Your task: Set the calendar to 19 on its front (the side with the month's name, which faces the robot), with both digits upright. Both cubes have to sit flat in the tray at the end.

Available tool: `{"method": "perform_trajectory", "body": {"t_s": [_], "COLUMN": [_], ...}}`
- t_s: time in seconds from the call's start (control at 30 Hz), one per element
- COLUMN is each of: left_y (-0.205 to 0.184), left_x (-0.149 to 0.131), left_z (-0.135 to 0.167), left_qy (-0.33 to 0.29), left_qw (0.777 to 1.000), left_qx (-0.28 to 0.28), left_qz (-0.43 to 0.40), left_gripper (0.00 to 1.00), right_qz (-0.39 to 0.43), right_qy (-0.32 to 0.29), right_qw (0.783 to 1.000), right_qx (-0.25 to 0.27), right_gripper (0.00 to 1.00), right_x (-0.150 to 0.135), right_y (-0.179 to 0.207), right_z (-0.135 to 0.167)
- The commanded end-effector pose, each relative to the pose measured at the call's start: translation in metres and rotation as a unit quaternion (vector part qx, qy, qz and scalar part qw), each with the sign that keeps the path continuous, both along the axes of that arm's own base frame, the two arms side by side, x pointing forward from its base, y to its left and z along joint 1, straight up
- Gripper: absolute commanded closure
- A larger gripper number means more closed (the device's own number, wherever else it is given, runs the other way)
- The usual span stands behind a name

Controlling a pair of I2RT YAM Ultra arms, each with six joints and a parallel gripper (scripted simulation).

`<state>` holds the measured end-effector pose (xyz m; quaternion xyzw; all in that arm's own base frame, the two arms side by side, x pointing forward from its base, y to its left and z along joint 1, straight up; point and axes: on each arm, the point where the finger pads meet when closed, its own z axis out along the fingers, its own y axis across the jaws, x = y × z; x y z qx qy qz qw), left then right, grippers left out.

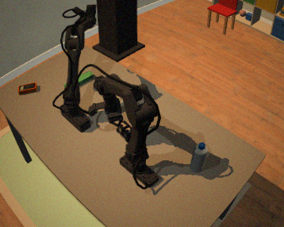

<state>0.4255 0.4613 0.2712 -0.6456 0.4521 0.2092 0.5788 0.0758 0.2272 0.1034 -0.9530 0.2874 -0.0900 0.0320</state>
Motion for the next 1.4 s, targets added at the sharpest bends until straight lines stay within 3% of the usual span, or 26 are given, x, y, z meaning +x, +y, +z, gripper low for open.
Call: {"method": "perform_trajectory", "body": {"t_s": [0.0, 0.23, 0.3, 0.7, 1.03, 1.37], "left_y": [0.0, 0.0, 0.0, 0.0, 0.0, 0.0], "left_x": [-0.001, -0.001, -0.001, -0.001, -0.001, -0.001], "left_z": [0.008, 0.008, 0.008, 0.008, 0.008, 0.008], "left_qy": [-0.007, -0.007, -0.007, -0.007, -0.007, -0.007], "left_qw": [1.0, 1.0, 1.0, 1.0, 1.0, 1.0], "left_qx": [0.006, 0.006, 0.006, 0.006, 0.006, 0.006], "left_qz": [0.0, 0.0, 0.0, 0.0, 0.0, 0.0], "left_gripper": [0.0, 0.0, 0.0, 0.0, 0.0, 0.0], "right_qz": [-0.116, -0.272, -0.272, -0.517, -0.521, -0.52], "right_qy": [0.024, 0.051, 0.051, 0.089, 0.084, 0.087], "right_qw": [0.993, 0.96, 0.96, 0.85, 0.848, 0.848], "right_qx": [0.022, 0.039, 0.039, 0.052, 0.051, 0.047], "right_gripper": [0.31, 0.31, 0.31, 0.31, 0.31, 0.31], "right_x": [0.002, 0.014, 0.014, 0.038, 0.042, 0.038], "right_y": [0.005, 0.008, 0.008, 0.008, 0.006, 0.008], "right_z": [-0.011, -0.023, -0.023, -0.044, -0.042, -0.062]}}
